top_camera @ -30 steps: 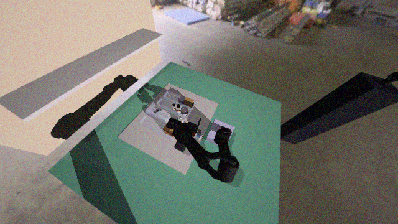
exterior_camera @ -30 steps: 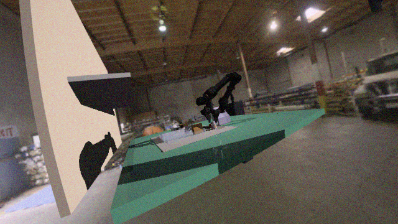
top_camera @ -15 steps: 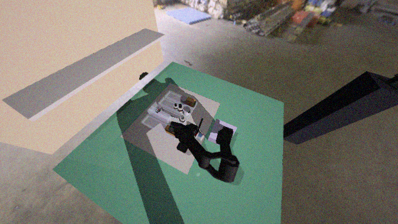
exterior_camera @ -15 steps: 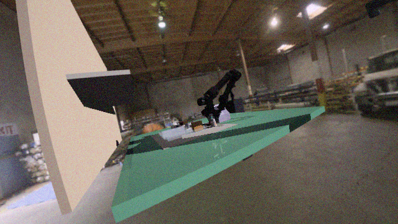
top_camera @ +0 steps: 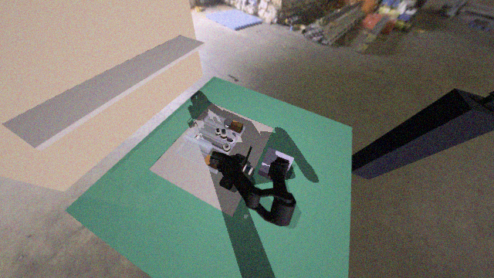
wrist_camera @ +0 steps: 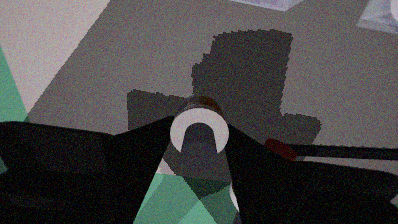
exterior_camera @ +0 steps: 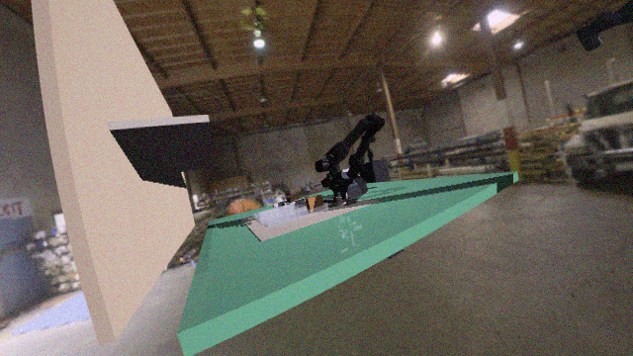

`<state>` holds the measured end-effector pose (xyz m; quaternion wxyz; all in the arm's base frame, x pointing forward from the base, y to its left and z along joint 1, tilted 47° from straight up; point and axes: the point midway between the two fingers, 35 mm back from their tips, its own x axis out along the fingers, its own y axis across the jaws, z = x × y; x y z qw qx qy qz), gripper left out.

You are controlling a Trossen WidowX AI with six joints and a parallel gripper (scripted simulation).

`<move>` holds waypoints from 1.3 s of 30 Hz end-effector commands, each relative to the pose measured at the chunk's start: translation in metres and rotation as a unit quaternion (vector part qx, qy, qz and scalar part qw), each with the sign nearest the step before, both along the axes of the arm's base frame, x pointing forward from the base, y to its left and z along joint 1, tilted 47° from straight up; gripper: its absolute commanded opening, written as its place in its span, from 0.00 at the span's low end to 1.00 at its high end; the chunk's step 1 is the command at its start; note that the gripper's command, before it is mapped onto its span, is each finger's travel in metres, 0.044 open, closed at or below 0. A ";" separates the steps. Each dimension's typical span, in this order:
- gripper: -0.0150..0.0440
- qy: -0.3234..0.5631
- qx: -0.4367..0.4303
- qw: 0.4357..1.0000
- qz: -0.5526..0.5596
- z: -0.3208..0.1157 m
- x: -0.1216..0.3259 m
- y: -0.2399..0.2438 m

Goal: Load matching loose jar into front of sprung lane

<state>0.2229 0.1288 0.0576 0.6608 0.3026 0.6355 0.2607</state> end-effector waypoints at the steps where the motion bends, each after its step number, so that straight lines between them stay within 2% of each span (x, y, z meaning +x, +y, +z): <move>1: 0.49 0.002 -0.001 1.000 -0.002 -0.001 0.000 0.000; 6: 0.26 0.002 -0.004 1.000 -0.002 0.006 0.002 -0.010; 7: 0.25 0.002 -0.006 1.000 -0.002 0.009 0.002 -0.014; 25: 0.25 0.003 -0.004 1.000 -0.002 0.069 -0.009 -0.076; 31: 0.25 0.003 -0.004 1.000 -0.002 0.068 -0.007 -0.078; 39: 0.25 0.002 -0.005 1.000 -0.002 0.044 0.015 -0.091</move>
